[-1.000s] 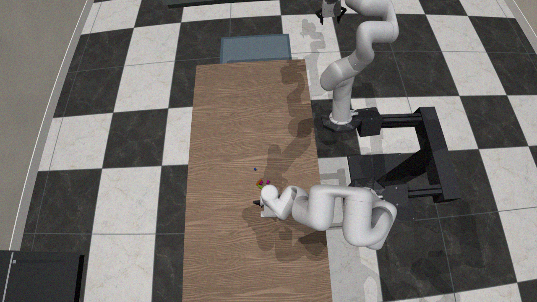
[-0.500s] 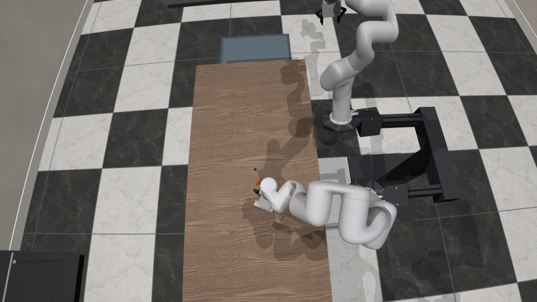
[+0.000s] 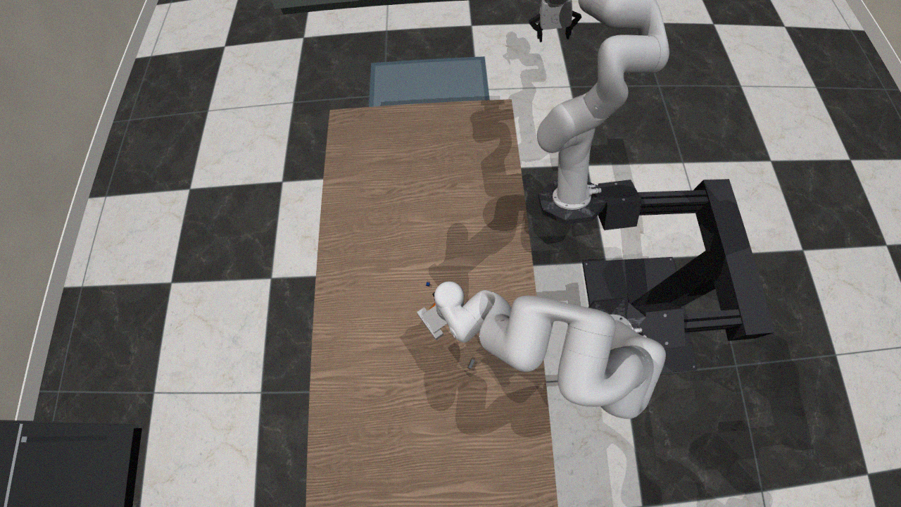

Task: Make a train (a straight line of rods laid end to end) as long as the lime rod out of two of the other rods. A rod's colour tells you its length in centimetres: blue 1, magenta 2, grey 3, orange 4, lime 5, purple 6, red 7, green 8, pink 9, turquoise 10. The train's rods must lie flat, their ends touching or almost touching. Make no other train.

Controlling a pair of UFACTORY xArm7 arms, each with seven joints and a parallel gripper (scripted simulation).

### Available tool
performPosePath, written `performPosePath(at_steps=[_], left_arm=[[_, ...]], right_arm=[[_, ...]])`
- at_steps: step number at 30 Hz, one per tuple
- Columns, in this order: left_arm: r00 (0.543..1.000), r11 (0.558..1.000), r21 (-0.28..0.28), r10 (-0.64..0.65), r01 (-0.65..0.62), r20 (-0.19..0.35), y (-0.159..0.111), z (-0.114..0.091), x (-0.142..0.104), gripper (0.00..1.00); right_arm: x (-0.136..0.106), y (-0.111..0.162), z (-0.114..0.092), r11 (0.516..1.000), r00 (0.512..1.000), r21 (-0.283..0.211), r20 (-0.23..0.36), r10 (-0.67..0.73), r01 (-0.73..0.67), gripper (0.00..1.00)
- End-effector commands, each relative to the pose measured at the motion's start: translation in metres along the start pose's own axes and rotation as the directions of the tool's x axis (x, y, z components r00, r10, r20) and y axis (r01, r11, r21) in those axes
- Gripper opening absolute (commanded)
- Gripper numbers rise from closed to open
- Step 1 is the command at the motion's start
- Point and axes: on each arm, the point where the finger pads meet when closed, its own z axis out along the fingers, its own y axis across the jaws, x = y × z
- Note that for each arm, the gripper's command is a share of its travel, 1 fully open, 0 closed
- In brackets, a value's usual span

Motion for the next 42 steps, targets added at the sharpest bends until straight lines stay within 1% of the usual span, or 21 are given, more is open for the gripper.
performPosePath(at_steps=[1, 3, 6, 9, 12, 14, 16, 17, 19, 21, 23, 25, 26, 42], left_arm=[[0.986, 0.986, -0.004, 0.167, -0.167, 0.009, 0.013, -0.003, -0.005, 1.00], [0.968, 0.968, -0.006, 0.250, -0.250, 0.009, 0.018, -0.003, -0.008, 1.00], [0.930, 0.930, -0.008, 0.368, -0.368, 0.008, 0.026, -0.004, -0.013, 1.00], [0.877, 0.877, -0.011, 0.480, -0.480, 0.006, 0.034, -0.005, -0.018, 1.00], [0.812, 0.812, -0.014, 0.584, -0.583, 0.004, 0.042, -0.006, -0.023, 1.00], [0.812, 0.812, -0.014, 0.584, -0.583, 0.004, 0.042, -0.006, -0.023, 1.00], [0.737, 0.737, -0.018, 0.676, -0.676, 0.001, 0.050, -0.008, -0.028, 1.00], [0.709, 0.709, -0.019, 0.705, -0.705, 0.000, 0.052, -0.008, -0.030, 1.00], [0.664, 0.664, -0.020, 0.747, -0.747, -0.002, 0.056, -0.009, -0.032, 1.00], [0.631, 0.631, -0.022, 0.776, -0.776, -0.003, 0.059, -0.010, -0.034, 1.00], [0.617, 0.617, -0.022, 0.787, -0.787, -0.004, 0.060, -0.010, -0.035, 1.00], [0.615, 0.615, -0.022, 0.788, -0.788, -0.004, 0.060, -0.010, -0.035, 1.00], [0.615, 0.615, -0.022, 0.788, -0.788, -0.004, 0.060, -0.010, -0.035, 0.37], [0.615, 0.615, -0.022, 0.788, -0.788, -0.004, 0.060, -0.010, -0.035, 0.37]], right_arm=[[0.001, 0.000, -0.002, 1.000, 1.000, 0.001, -0.005, 0.001, -0.001, 1.00], [0.001, 0.000, -0.002, 1.000, 1.000, 0.001, -0.005, 0.001, -0.001, 1.00], [0.001, 0.000, -0.002, 1.000, 1.000, 0.001, -0.005, 0.001, -0.001, 1.00], [0.001, 0.000, -0.002, 1.000, 1.000, 0.001, -0.005, 0.001, -0.001, 1.00], [0.001, 0.000, -0.002, 1.000, 1.000, 0.001, -0.005, 0.001, -0.001, 1.00], [0.001, 0.000, -0.002, 1.000, 1.000, 0.001, -0.005, 0.001, -0.001, 1.00], [0.001, 0.000, -0.002, 1.000, 1.000, 0.001, -0.005, 0.001, -0.001, 1.00], [0.001, 0.000, -0.002, 1.000, 1.000, 0.001, -0.005, 0.001, -0.001, 1.00], [0.001, 0.000, -0.002, 1.000, 1.000, 0.001, -0.005, 0.001, -0.001, 1.00], [0.001, 0.000, -0.002, 1.000, 1.000, 0.001, -0.005, 0.001, -0.001, 1.00], [0.001, 0.000, -0.002, 1.000, 1.000, 0.001, -0.005, 0.001, -0.001, 1.00], [0.001, 0.000, -0.002, 1.000, 1.000, 0.001, -0.005, 0.001, -0.001, 1.00], [0.001, 0.000, -0.002, 1.000, 1.000, 0.001, -0.005, 0.001, -0.001, 1.00], [0.001, 0.000, -0.002, 1.000, 1.000, 0.001, -0.005, 0.001, -0.001, 1.00]])
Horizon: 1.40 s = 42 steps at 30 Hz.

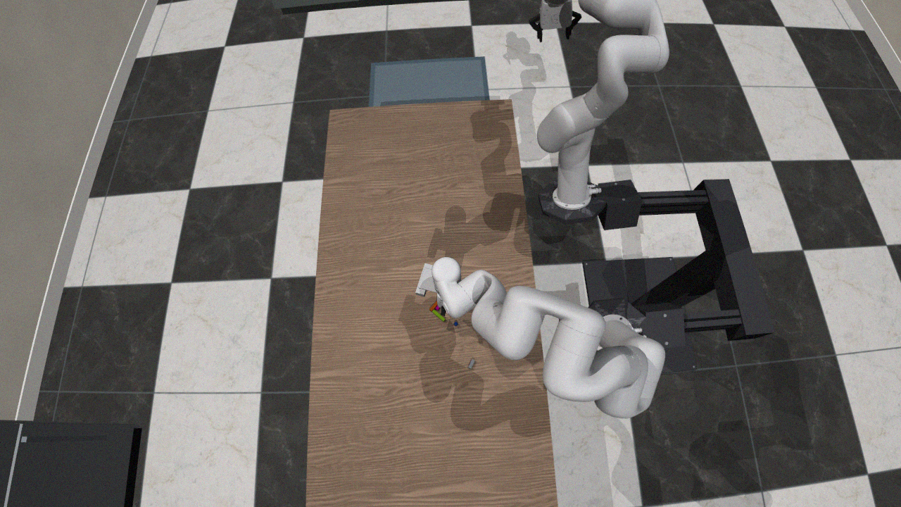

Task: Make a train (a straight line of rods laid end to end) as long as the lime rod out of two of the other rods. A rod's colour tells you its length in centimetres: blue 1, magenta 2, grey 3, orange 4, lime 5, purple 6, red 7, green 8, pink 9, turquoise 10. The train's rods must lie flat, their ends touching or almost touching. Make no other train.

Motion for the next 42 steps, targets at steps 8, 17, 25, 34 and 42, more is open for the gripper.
performPosePath(at_steps=[8, 17, 25, 34, 42], left_arm=[[1.000, 1.000, -0.002, 0.001, -0.001, -0.006, 0.001, -0.001, 0.002, 0.37], [1.000, 1.000, -0.001, 0.001, -0.001, -0.005, 0.001, 0.005, 0.002, 0.37], [1.000, 1.000, -0.001, 0.001, -0.001, -0.005, 0.001, 0.013, 0.002, 0.37], [1.000, 1.000, -0.001, 0.001, -0.001, -0.005, 0.001, 0.027, 0.003, 0.37], [1.000, 1.000, -0.001, 0.001, -0.001, -0.005, 0.001, 0.036, 0.003, 0.37]], right_arm=[[0.001, 0.000, -0.002, 1.000, 1.000, 0.001, -0.005, 0.001, -0.001, 1.00], [0.001, 0.000, -0.002, 1.000, 1.000, 0.001, -0.005, 0.001, -0.001, 1.00], [0.001, 0.000, -0.002, 1.000, 1.000, 0.001, -0.005, 0.001, -0.001, 1.00], [0.001, 0.000, -0.002, 1.000, 1.000, 0.001, -0.005, 0.001, -0.001, 1.00], [0.001, 0.000, -0.002, 1.000, 1.000, 0.001, -0.005, 0.001, -0.001, 1.00]])
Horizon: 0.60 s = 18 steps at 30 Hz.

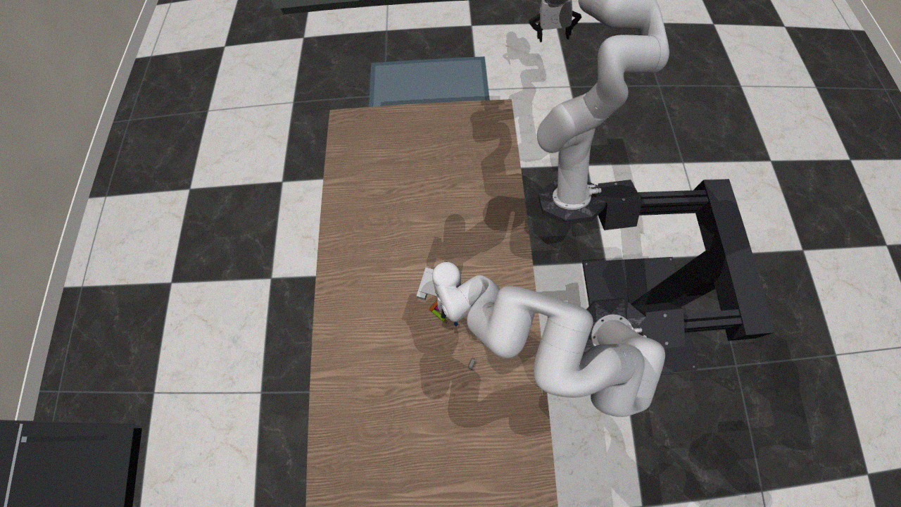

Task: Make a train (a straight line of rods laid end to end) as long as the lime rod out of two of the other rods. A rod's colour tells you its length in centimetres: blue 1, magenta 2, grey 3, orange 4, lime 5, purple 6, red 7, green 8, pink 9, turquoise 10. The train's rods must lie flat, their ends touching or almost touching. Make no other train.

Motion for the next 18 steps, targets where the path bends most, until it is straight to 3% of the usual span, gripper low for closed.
performPosePath(at_steps=[1, 18], left_arm=[[1.000, 1.000, -0.002, 0.000, 0.000, -0.006, 0.001, 0.001, 0.002, 0.37], [1.000, 1.000, -0.002, 0.000, 0.000, -0.006, 0.001, 0.013, 0.003, 0.37]], right_arm=[[0.001, 0.000, -0.002, 1.000, 1.000, 0.001, -0.005, 0.001, -0.001, 1.00], [0.001, 0.000, -0.002, 1.000, 1.000, 0.001, -0.005, 0.001, -0.001, 1.00]])
